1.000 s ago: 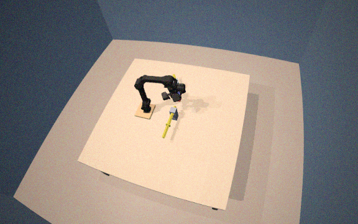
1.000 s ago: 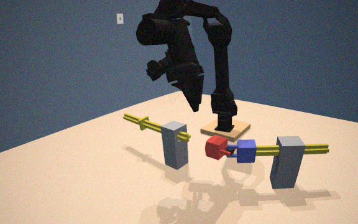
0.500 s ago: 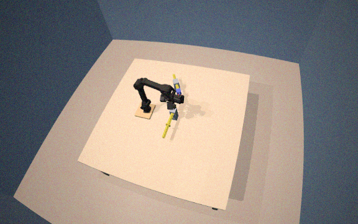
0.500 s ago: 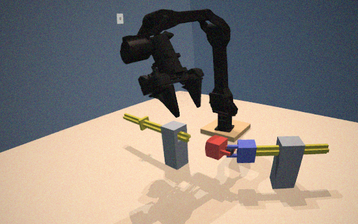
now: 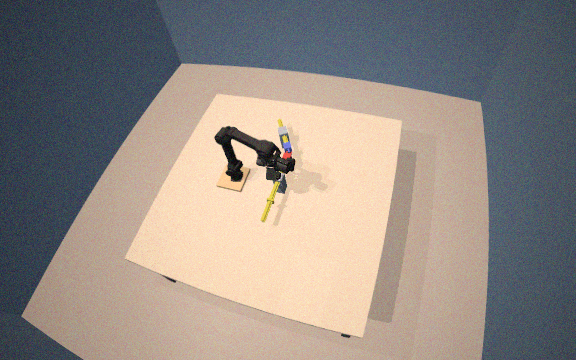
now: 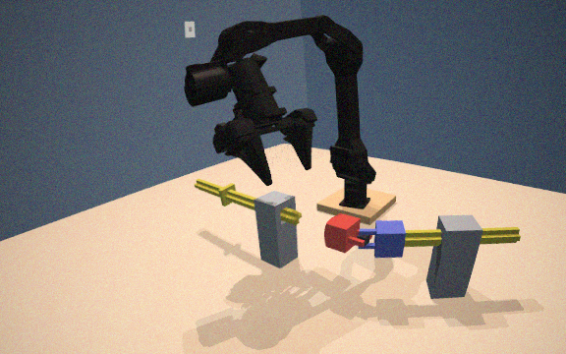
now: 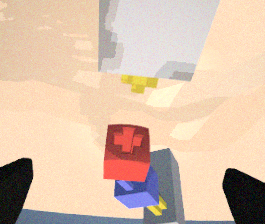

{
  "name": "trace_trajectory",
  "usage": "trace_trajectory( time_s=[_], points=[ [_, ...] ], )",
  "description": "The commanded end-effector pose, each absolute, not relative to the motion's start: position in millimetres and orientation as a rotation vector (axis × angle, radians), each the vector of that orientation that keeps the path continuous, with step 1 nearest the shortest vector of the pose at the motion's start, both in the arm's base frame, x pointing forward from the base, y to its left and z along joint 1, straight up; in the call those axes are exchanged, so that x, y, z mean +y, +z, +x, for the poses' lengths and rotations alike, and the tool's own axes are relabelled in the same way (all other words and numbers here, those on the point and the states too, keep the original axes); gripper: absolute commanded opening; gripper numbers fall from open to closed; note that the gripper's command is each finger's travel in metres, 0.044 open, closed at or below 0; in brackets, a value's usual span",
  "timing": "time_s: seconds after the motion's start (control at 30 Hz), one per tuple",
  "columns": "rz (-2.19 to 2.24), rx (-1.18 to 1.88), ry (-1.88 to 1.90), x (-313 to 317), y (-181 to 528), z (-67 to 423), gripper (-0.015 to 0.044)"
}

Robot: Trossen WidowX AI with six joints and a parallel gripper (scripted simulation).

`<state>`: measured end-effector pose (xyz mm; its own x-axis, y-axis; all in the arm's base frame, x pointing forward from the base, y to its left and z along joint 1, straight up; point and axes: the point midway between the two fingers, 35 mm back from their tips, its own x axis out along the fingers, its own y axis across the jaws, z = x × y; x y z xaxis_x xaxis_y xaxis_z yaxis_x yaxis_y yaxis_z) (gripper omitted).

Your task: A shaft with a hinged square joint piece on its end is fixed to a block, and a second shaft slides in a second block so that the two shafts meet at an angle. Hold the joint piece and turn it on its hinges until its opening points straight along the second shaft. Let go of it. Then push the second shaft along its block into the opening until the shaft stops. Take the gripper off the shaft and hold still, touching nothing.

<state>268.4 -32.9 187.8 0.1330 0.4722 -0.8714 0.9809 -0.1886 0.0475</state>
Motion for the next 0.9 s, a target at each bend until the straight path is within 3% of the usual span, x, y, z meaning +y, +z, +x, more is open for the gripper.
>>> trace_trajectory(
  time_s=[0.0,0.37,0.63,0.87],
  points=[
    [1.730,1.337,-0.972,-81,188,273,0.0440],
    [1.571,1.178,-0.976,-252,183,217,0.0440],
    [1.563,1.176,-0.983,-257,182,213,0.0440],
    [1.448,1.202,-1.206,-254,148,219,0.0440]
  ],
)
